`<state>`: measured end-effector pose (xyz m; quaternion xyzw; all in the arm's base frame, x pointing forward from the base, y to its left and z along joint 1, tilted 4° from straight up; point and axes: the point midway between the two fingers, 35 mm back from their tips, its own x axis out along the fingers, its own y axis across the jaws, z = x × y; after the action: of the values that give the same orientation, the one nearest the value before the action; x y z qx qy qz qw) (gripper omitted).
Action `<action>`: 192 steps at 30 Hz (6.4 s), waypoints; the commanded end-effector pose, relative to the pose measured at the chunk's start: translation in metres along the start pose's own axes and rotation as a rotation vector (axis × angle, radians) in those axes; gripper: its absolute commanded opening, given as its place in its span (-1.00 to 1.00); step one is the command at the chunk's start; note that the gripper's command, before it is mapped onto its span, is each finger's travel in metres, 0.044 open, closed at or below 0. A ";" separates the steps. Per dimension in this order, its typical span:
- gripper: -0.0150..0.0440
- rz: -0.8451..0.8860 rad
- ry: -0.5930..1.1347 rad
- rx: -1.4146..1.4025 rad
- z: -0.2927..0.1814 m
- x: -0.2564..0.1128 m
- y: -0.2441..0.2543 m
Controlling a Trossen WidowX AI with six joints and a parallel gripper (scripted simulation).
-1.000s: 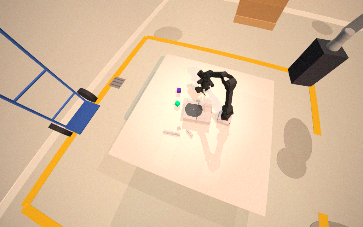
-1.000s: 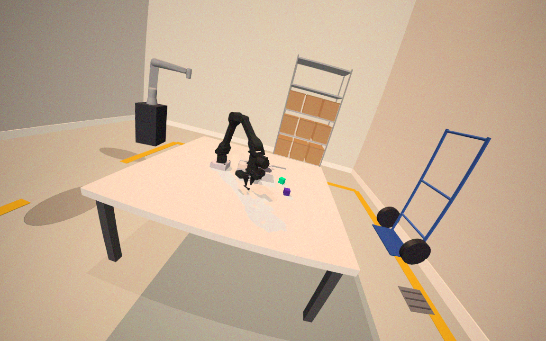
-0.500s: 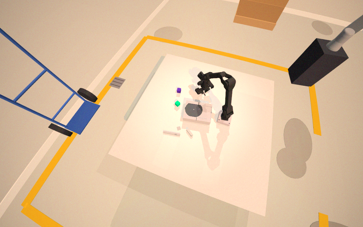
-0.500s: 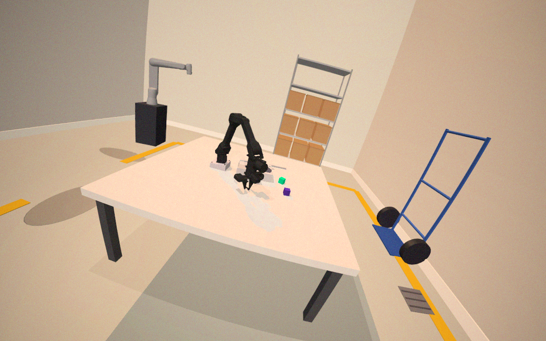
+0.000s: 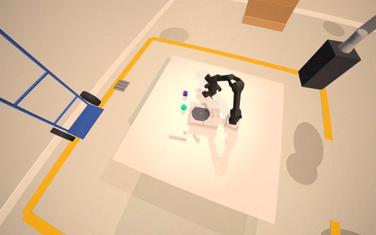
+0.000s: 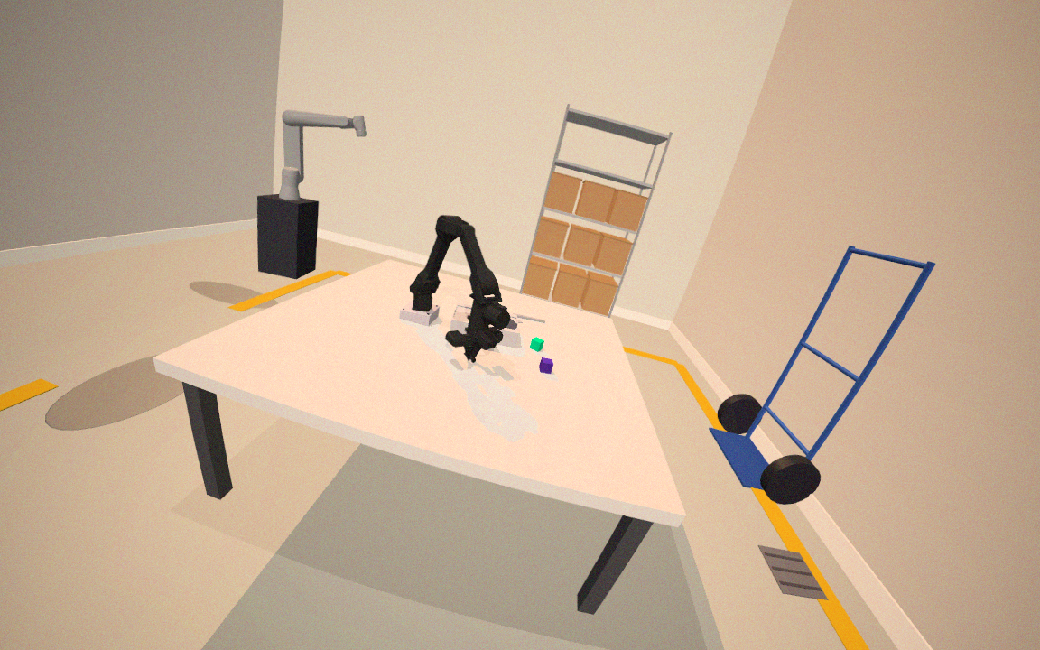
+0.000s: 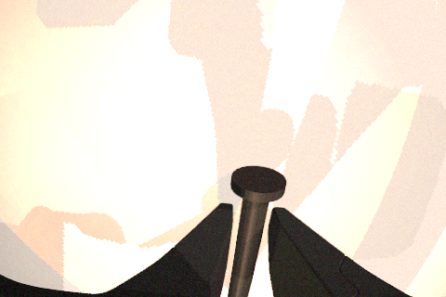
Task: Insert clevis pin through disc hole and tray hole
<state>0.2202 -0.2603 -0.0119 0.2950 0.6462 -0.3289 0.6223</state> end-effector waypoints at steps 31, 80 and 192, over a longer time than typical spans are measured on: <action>-0.49 0.001 0.001 0.000 0.000 -0.063 0.000; -0.49 0.000 0.002 0.429 0.006 -0.033 -0.002; -0.49 0.074 0.353 0.427 0.014 -0.041 -0.005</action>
<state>0.2249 -0.2727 0.0183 0.4946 0.6529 -0.3766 0.4328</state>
